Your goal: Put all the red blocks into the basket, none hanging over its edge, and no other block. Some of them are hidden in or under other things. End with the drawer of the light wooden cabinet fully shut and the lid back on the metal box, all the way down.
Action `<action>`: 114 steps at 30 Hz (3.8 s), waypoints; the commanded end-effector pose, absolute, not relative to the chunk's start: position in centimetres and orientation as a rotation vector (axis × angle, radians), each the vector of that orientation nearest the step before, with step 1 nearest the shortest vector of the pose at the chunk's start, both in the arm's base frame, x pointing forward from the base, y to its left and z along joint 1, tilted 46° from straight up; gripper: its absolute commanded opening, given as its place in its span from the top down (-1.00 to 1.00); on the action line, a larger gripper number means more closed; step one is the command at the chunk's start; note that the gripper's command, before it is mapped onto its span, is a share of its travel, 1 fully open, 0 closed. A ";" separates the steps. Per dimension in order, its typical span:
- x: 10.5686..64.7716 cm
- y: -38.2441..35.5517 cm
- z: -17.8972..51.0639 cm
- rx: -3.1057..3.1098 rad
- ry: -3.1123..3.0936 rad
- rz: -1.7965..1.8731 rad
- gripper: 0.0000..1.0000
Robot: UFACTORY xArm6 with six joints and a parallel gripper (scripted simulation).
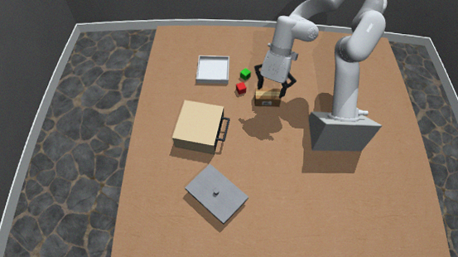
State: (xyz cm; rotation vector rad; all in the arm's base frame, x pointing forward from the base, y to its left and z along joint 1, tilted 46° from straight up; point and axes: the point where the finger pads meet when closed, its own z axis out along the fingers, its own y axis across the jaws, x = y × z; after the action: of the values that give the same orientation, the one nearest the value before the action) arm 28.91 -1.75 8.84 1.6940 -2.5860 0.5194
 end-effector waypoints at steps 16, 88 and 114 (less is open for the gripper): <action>29.0 -1.7 8.9 1.696 -2.588 0.521 -1.00; 40.2 -7.8 19.2 0.834 -2.619 1.111 1.00; 40.2 -7.8 19.2 -0.736 -3.068 1.193 1.00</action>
State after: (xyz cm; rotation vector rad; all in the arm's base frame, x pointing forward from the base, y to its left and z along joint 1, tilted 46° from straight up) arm 40.11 -7.90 19.09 -0.3634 -3.0402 1.1625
